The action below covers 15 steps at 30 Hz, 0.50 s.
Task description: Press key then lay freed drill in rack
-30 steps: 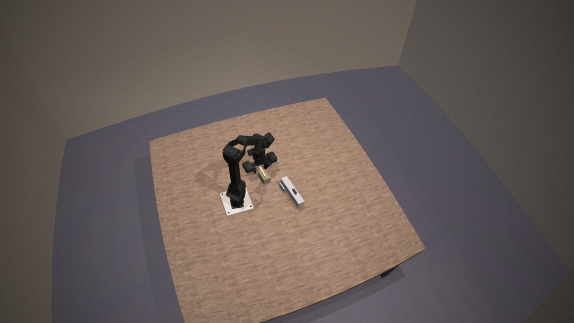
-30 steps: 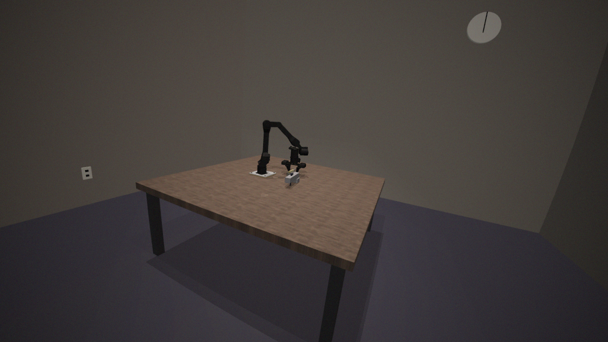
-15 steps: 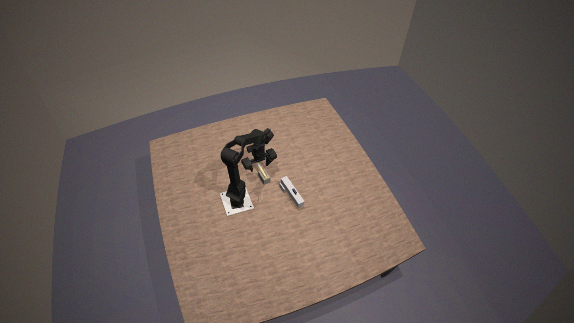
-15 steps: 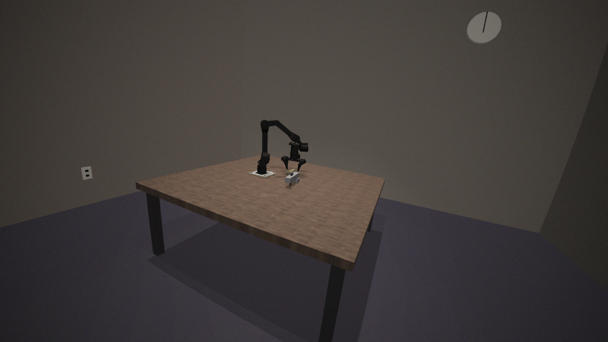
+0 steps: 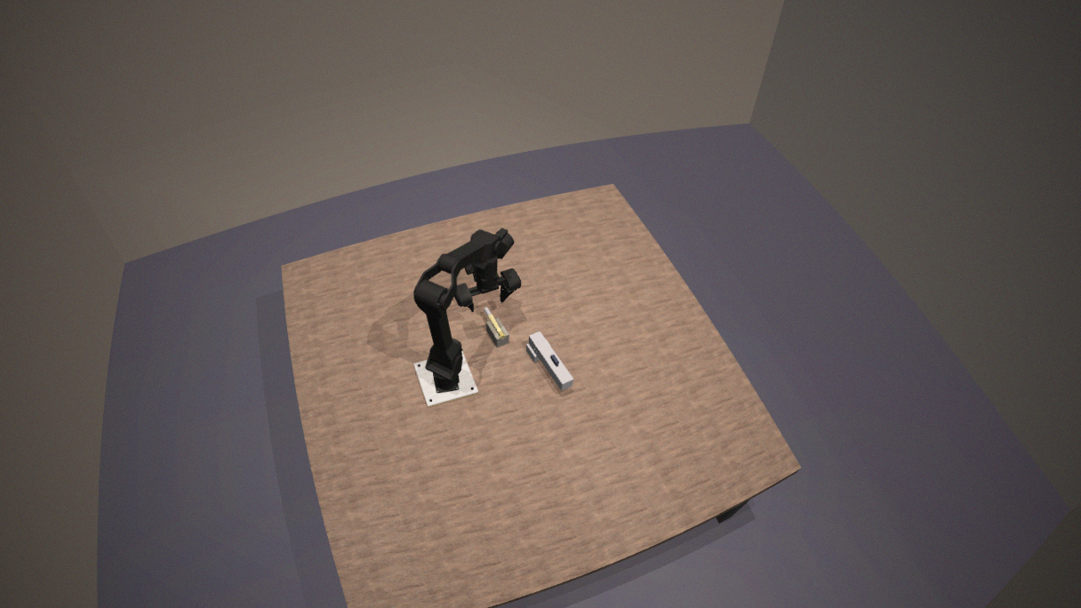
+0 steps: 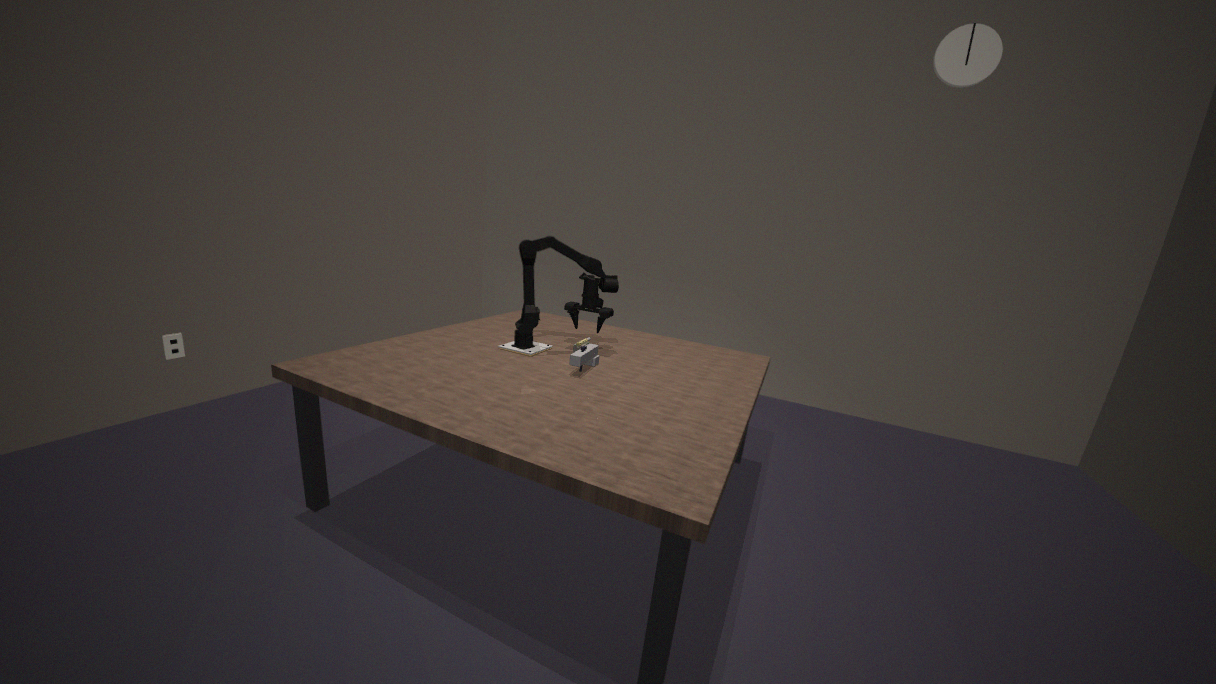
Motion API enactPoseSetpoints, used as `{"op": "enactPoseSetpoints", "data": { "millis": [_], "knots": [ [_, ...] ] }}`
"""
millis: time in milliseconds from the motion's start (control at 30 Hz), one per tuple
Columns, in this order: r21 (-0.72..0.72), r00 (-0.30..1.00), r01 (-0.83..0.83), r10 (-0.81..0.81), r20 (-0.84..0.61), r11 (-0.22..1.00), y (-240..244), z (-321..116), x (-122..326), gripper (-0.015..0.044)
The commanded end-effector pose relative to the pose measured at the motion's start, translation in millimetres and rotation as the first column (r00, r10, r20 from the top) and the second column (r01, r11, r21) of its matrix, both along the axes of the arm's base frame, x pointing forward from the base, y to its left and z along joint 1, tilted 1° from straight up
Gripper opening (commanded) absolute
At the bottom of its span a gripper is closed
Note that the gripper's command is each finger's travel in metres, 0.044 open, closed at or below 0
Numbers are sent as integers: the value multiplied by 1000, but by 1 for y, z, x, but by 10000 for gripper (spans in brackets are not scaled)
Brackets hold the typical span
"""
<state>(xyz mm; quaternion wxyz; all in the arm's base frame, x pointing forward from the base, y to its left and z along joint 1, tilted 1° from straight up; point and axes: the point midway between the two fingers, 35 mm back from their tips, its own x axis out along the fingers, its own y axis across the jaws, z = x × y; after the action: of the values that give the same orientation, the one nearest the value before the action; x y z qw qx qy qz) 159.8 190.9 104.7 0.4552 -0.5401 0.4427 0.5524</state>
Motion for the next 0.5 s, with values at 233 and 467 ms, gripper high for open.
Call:
{"op": "enactPoseSetpoints", "data": {
  "millis": [233,467],
  "knots": [
    [11,844,530,-526,-102,848,91,-6,-71,440],
    [-28,622,775,-770,-143,631,124,-6,-108,440]
  ]
}}
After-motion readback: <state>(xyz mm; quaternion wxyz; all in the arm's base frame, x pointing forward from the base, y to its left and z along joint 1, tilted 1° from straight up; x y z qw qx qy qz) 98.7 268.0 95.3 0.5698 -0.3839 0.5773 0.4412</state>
